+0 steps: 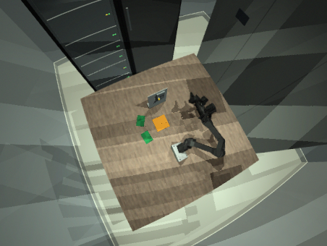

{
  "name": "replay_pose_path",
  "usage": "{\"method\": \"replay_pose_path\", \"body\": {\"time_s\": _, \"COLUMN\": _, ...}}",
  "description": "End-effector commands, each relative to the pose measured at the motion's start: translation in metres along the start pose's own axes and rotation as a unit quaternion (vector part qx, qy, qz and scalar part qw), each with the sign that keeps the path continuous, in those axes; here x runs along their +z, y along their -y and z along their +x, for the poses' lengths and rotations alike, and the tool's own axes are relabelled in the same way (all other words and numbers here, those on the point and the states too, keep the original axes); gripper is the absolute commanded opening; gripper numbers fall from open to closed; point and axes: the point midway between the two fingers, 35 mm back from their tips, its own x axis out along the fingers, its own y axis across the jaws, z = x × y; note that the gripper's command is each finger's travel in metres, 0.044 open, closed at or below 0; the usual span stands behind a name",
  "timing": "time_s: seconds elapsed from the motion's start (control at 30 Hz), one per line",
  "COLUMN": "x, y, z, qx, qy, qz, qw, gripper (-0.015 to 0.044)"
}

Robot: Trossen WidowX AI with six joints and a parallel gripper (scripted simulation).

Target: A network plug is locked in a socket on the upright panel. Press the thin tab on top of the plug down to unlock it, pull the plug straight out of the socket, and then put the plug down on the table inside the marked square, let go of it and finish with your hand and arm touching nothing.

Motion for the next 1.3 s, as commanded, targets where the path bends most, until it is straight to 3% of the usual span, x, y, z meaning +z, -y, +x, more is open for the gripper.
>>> {"method": "replay_pose_path", "body": {"time_s": 0.0, "x": -0.001, "y": -0.001, "z": 0.0, "qx": 0.001, "qy": -0.001, "qz": 0.002, "qw": 1.0, "gripper": 0.0374}}
{"method": "replay_pose_path", "body": {"time_s": 0.3, "x": -0.058, "y": -0.034, "z": 0.014, "qx": 0.047, "qy": -0.032, "qz": 0.094, "qw": 0.994, "gripper": 0.0156}}
{"method": "replay_pose_path", "body": {"time_s": 0.67, "x": -0.133, "y": -0.078, "z": 0.005, "qx": 0.098, "qy": -0.088, "qz": 0.208, "qw": 0.969, "gripper": 0.0156}}
{"method": "replay_pose_path", "body": {"time_s": 1.27, "x": -0.216, "y": -0.121, "z": -0.05, "qx": 0.143, "qy": -0.181, "qz": 0.351, "qw": 0.907, "gripper": 0.0156}}
